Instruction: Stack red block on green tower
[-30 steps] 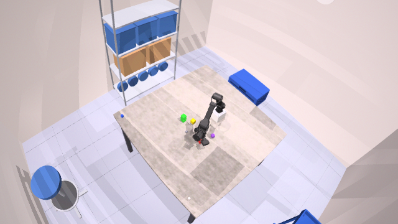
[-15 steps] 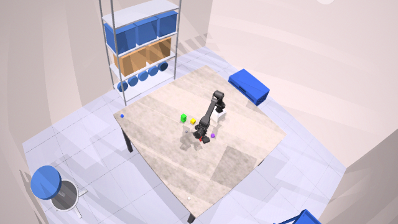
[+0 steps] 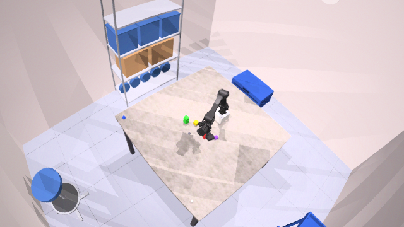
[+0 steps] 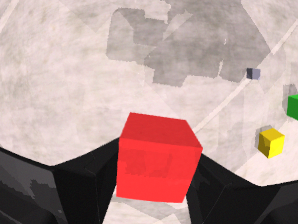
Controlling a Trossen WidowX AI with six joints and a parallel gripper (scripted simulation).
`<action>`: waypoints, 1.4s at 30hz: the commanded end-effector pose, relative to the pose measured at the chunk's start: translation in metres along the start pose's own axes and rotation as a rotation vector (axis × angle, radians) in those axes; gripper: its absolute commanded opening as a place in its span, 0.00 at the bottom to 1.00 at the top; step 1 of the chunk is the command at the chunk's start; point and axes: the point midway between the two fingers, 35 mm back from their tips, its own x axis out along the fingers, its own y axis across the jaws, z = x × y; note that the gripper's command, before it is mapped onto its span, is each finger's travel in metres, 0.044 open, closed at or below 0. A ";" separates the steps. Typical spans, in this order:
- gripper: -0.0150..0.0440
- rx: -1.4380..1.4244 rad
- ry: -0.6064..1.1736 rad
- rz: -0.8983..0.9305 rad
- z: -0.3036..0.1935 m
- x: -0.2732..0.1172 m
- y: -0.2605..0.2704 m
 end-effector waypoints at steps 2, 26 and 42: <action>0.25 0.001 0.002 -0.004 0.000 -0.002 0.000; 0.25 0.043 -0.006 0.020 0.042 -0.005 -0.100; 0.25 0.024 -0.009 -0.011 0.053 -0.008 -0.201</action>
